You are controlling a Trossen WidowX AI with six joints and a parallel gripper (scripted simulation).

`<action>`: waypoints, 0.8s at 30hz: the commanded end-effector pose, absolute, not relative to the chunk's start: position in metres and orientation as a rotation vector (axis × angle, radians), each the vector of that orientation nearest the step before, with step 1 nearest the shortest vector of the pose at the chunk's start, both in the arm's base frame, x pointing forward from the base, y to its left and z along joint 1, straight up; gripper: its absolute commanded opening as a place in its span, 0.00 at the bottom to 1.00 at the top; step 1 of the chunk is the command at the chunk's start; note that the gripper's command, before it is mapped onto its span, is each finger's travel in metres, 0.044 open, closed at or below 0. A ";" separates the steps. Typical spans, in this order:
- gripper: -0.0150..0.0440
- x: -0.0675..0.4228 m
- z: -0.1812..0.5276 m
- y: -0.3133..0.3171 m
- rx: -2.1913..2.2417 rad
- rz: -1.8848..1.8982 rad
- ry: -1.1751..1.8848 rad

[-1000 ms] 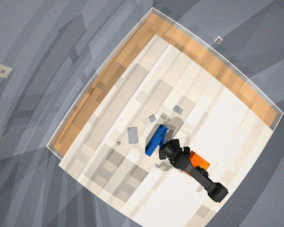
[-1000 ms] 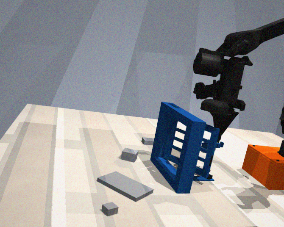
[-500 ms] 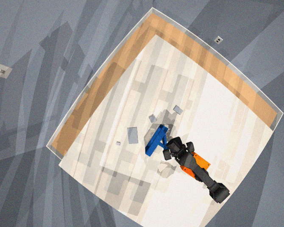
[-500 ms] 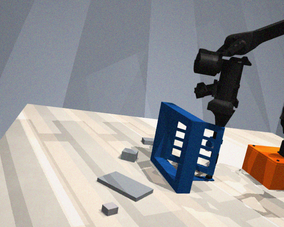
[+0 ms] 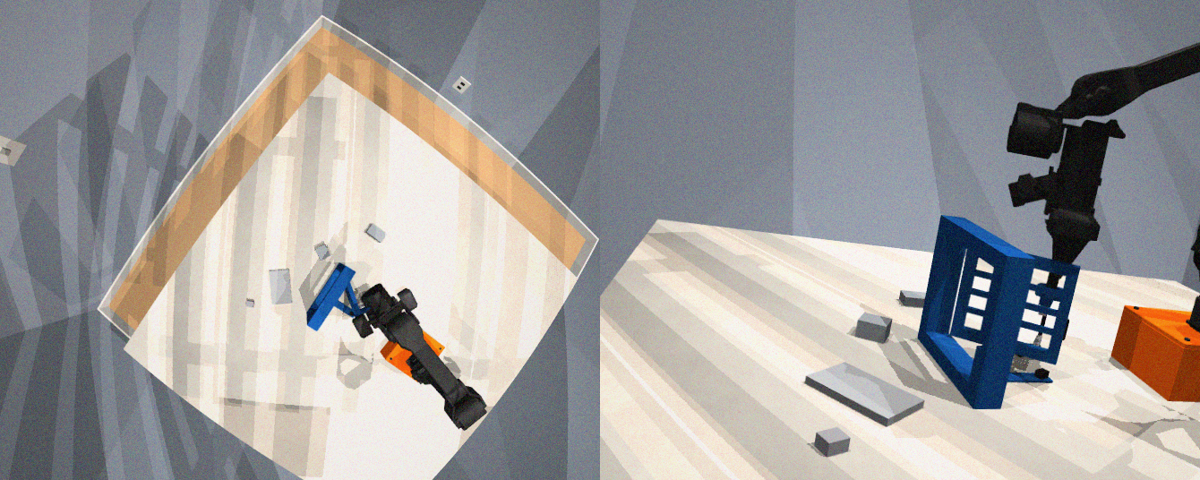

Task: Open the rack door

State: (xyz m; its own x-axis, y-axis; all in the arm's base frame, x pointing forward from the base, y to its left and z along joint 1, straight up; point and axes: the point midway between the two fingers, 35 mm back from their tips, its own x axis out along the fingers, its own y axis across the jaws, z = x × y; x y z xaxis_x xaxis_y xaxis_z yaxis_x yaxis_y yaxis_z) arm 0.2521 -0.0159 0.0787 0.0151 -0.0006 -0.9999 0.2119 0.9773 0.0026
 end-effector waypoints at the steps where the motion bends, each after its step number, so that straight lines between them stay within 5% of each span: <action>1: 0.27 0.253 0.079 -0.022 0.111 -0.111 1.549; 24: 0.27 0.265 0.079 -0.062 -0.149 0.140 1.547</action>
State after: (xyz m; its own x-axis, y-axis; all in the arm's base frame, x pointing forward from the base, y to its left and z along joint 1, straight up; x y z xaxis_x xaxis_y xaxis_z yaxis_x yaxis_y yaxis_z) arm 0.2619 -0.0576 0.0790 0.0229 -0.0047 -0.9997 -0.1253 0.9921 -0.0075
